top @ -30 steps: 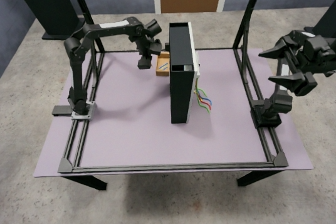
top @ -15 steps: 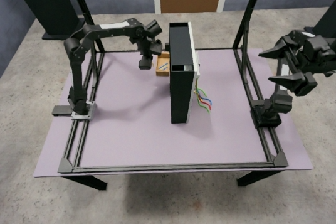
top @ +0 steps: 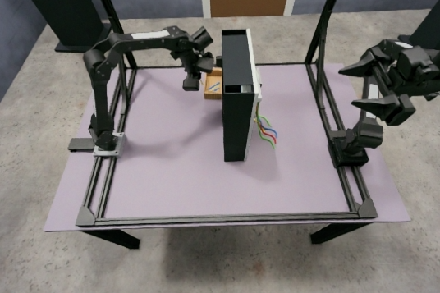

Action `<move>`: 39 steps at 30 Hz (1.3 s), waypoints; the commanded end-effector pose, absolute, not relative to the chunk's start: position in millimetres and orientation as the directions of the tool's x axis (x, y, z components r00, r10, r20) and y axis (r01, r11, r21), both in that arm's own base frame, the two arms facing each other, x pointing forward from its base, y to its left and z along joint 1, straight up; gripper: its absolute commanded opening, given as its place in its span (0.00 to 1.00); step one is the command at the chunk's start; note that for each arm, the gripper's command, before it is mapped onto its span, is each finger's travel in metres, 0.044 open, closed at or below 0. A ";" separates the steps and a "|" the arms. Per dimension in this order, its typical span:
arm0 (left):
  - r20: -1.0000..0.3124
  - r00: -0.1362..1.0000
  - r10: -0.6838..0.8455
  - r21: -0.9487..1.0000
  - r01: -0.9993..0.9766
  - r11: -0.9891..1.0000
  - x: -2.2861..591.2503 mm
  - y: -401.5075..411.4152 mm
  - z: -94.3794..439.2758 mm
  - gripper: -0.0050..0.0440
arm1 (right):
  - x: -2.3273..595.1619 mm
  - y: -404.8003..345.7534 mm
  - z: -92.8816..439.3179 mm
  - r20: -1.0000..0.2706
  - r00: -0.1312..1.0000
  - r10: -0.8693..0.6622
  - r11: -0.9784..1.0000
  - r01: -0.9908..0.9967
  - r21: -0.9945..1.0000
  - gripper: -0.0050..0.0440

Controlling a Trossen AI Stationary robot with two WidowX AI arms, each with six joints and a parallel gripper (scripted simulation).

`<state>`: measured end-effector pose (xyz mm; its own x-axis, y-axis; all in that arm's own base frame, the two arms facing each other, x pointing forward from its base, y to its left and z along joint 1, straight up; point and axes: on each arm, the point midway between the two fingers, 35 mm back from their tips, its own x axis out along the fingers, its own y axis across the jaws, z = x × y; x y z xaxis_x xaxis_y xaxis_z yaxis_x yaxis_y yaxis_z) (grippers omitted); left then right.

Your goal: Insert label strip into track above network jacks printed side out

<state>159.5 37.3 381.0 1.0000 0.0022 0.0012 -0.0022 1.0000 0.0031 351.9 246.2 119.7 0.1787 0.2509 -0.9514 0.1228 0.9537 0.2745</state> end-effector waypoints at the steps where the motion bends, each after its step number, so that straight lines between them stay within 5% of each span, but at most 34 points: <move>1: 0.002 1.000 0.000 0.005 0.000 1.000 159.4 37.0 382.5 1.00 | 352.8 246.9 132.2 -0.937 0.205 0.283 0.942 0.126 0.312 0.00; 39: 0.002 1.000 0.000 0.005 0.000 1.000 159.4 37.0 382.5 1.00 | 364.6 266.1 131.9 -0.861 0.237 0.449 0.861 0.144 0.488 0.00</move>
